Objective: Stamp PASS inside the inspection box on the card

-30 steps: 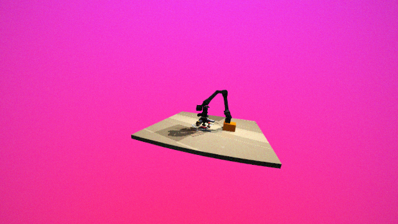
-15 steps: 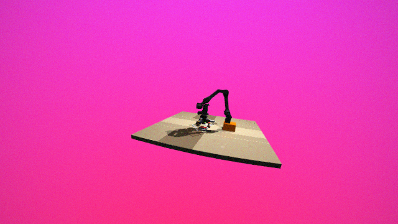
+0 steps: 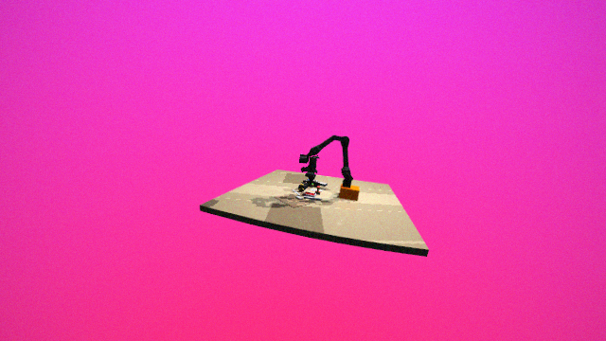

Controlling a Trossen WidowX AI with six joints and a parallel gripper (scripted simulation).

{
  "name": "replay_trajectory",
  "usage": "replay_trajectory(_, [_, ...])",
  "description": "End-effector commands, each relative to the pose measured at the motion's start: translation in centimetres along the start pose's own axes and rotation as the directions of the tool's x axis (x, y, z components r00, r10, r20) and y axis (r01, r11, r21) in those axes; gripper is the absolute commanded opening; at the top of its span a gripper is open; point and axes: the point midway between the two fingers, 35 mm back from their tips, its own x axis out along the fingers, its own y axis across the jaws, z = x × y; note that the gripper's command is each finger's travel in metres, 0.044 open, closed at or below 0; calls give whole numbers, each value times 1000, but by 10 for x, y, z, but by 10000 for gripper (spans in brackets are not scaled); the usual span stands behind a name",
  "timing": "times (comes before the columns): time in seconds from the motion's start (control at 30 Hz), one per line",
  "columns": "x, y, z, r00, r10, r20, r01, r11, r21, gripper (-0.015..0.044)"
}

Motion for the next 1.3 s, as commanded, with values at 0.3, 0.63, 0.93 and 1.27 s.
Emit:
replay_trajectory(0.3, [-2,-68,-6,1000,-4,-3,4,997,-82,0])
replay_trajectory(0.63, [-3,-115,-20,1000,-10,-5,9,989,-145,0])
replay_trajectory(0.93, [-2,-146,-36,1000,-14,-8,12,981,-193,0])
replay_trajectory(1.27, [1,-147,-35,1000,-13,-7,12,981,-192,0])
